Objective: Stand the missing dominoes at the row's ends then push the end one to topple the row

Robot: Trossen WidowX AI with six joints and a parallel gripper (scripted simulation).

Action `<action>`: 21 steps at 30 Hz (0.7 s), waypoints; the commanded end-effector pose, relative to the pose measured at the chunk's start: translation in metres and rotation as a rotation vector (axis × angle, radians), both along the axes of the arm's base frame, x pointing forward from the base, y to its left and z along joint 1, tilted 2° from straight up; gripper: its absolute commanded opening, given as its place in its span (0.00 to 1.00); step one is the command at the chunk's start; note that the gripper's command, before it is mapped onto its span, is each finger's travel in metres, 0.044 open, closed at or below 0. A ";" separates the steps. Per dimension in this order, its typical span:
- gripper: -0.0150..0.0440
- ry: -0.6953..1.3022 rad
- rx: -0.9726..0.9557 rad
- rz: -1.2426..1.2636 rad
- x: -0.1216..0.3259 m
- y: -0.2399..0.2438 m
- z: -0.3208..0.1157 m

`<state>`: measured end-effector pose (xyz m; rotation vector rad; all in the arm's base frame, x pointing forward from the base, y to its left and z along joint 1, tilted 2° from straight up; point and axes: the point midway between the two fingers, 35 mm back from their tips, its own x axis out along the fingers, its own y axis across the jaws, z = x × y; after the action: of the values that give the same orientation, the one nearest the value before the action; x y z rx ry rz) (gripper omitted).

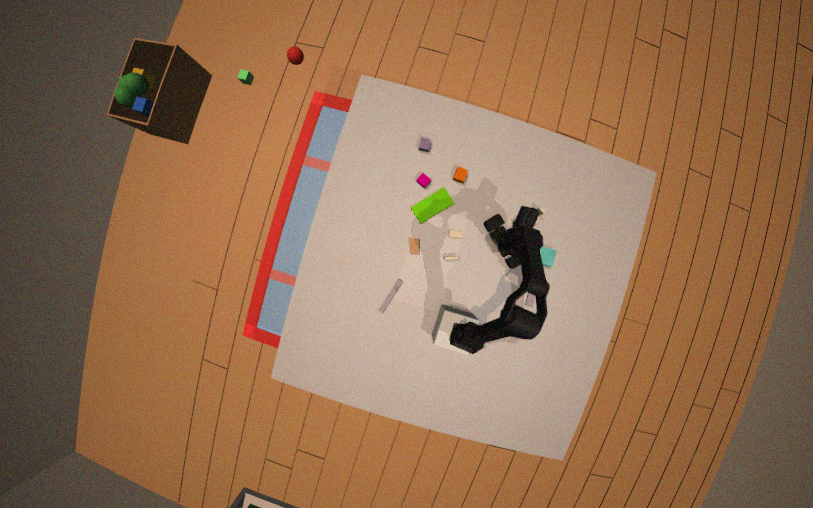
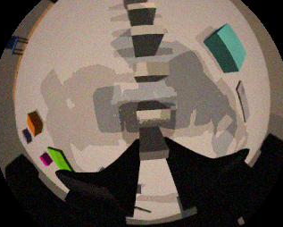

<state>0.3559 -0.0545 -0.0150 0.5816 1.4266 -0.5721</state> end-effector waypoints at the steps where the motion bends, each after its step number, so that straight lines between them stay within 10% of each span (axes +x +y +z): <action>1: 0.52 0.000 -0.006 0.004 0.000 -0.001 0.000; 12: 1.00 0.000 -0.006 0.004 0.000 -0.001 0.000; 21: 1.00 -0.006 -0.004 0.002 0.000 0.001 0.101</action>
<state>0.3528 -0.0536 0.0311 0.5764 1.4680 -0.5820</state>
